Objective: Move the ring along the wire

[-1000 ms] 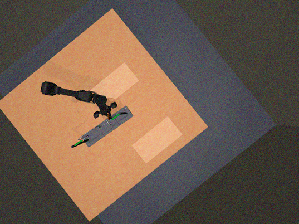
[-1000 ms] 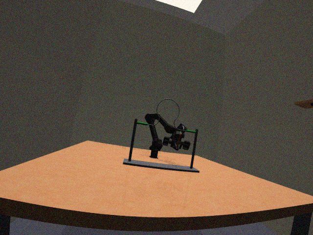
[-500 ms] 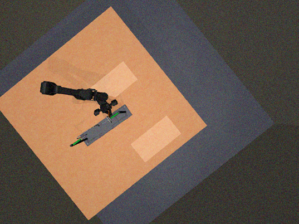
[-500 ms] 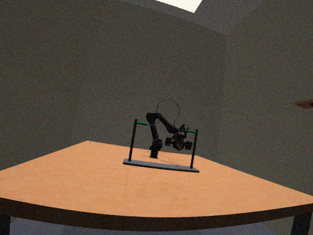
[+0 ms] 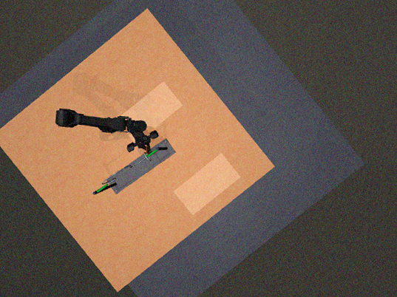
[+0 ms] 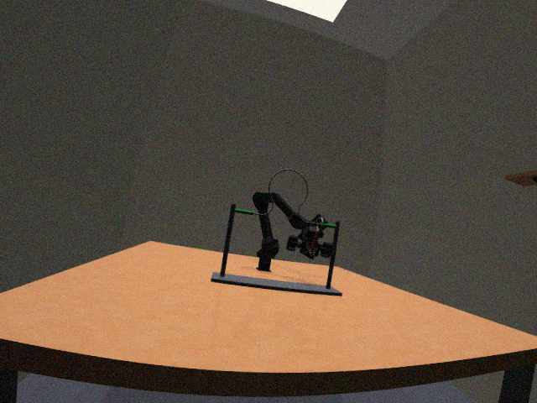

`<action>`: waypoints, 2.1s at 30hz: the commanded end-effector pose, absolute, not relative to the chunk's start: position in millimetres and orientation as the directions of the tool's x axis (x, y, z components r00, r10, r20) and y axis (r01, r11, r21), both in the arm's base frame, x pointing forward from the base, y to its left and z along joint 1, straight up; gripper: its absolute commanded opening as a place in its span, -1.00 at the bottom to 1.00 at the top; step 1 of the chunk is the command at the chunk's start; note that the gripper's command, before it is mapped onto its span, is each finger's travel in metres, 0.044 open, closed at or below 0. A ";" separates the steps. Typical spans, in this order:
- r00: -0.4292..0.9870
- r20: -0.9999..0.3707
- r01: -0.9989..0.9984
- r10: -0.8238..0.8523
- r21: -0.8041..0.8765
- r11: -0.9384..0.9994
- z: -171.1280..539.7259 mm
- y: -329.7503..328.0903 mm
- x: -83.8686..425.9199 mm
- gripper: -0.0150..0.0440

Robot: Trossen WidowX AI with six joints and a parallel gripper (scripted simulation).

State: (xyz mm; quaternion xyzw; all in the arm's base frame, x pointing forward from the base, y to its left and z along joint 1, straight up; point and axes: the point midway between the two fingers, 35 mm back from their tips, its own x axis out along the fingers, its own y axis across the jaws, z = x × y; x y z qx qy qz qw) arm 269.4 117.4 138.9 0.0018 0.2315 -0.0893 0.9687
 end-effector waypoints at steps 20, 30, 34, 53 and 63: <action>0.879 -0.443 0.179 -0.176 -0.036 0.983 133.5 133.2 270.9 -1.00; 0.879 -0.443 0.179 -0.176 -0.036 0.983 123.2 133.4 270.9 -1.00; 0.879 -0.443 0.179 -0.176 -0.036 0.983 123.2 133.4 270.9 -1.00; 0.879 -0.445 0.175 -0.173 -0.037 0.984 123.4 133.9 271.0 -0.20; 0.874 -0.453 0.179 -0.175 -0.035 0.983 131.6 139.8 250.8 0.05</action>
